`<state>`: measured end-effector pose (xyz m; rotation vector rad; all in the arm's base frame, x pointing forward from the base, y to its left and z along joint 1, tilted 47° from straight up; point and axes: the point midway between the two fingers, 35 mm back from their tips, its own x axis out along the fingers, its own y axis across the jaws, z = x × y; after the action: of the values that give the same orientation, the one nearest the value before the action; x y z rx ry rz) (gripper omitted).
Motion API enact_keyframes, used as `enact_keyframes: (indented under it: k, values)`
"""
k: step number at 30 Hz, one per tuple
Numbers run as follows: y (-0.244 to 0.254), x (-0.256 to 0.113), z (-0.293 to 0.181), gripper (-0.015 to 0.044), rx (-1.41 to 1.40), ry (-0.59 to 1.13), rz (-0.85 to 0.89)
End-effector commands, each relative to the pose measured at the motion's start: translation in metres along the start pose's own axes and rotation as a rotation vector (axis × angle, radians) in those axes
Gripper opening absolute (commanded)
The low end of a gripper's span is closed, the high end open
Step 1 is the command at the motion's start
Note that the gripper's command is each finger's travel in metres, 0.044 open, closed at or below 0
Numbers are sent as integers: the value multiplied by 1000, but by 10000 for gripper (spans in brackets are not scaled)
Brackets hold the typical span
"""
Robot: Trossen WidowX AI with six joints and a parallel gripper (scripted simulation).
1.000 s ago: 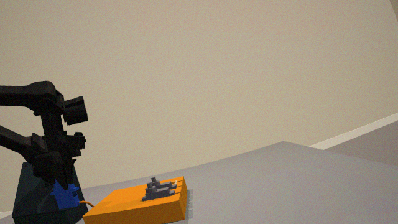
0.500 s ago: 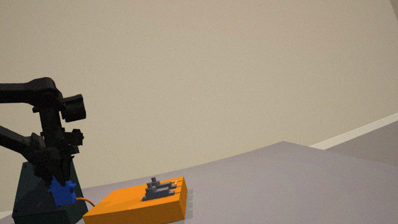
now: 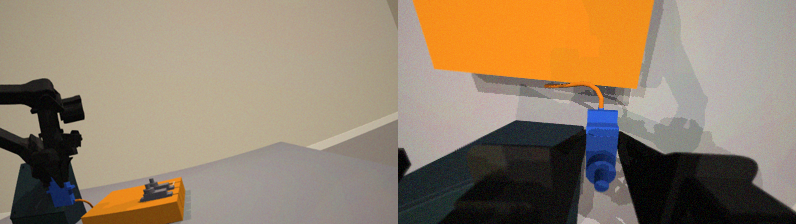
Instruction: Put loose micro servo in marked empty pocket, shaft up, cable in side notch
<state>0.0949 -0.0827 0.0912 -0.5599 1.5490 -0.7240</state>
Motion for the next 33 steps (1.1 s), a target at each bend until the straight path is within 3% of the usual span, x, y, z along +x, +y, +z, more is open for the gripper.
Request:
enact_keyframes:
  k: [1, 33]
  values:
    - [-4, -2, 13, 0, 2, -8, -2]
    - [-34, -3, 134, 0, 7, -12, -4]
